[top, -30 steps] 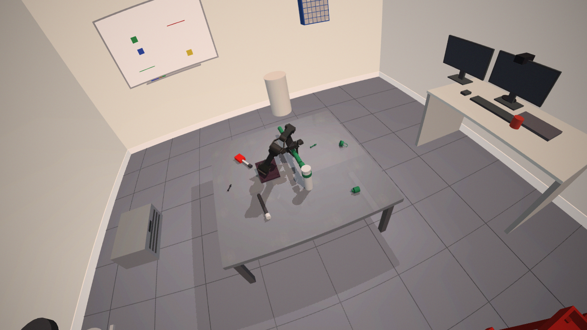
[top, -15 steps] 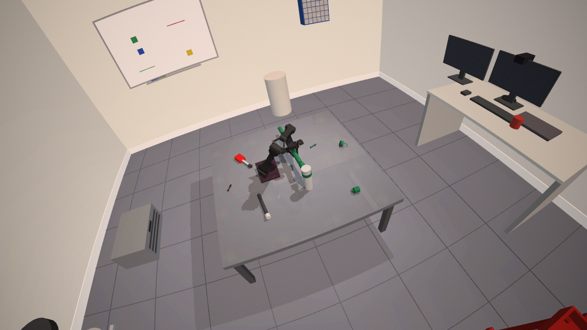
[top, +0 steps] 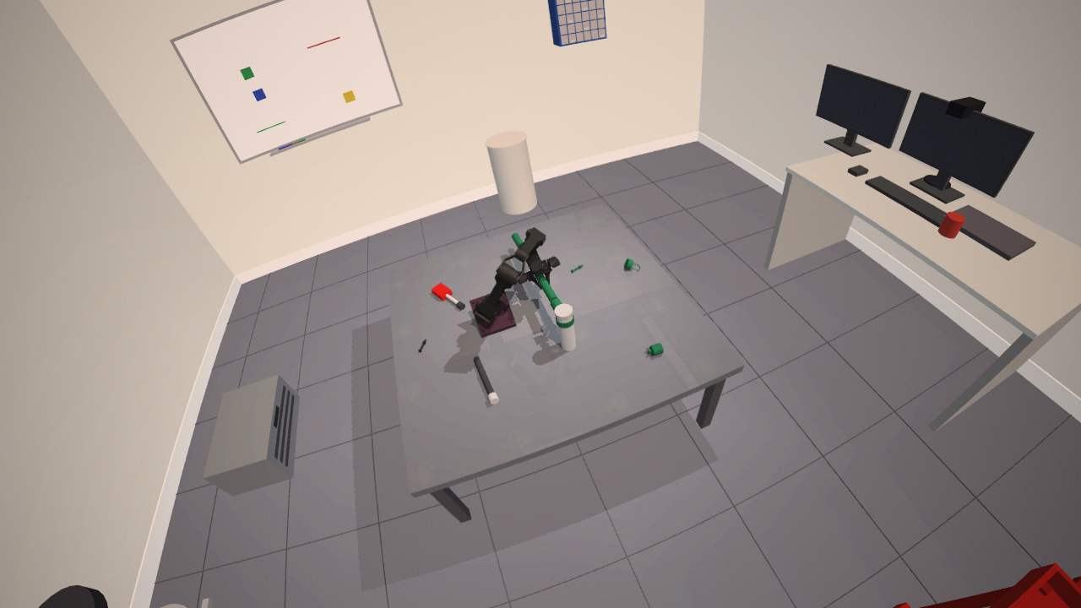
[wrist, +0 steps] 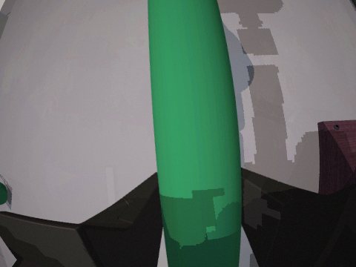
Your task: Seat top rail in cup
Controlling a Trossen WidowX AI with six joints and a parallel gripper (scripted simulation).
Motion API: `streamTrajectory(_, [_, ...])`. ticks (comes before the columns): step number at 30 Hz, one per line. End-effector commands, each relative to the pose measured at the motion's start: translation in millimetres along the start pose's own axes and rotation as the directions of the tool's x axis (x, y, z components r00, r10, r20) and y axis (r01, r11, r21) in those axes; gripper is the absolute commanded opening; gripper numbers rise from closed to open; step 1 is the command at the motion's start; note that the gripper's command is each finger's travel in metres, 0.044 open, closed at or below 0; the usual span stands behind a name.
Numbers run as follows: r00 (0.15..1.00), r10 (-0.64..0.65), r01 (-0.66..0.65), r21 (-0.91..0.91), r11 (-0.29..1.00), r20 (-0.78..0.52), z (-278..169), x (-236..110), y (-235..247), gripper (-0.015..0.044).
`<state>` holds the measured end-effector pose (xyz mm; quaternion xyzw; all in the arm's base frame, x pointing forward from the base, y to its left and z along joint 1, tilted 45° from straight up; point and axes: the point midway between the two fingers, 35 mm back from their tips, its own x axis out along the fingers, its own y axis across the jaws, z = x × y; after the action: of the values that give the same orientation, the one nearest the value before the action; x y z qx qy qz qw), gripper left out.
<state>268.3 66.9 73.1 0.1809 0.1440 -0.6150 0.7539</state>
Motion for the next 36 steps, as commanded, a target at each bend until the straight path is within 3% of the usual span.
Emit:
streamTrajectory(1, [1.0,0.011,-0.011,0.004,1.0,0.005,3.5,-1.6,3.2,0.0])
streamTrajectory(36, [1.0,0.0,0.0,-0.001,1.0,0.001,20.0,4.0,0.0,0.0])
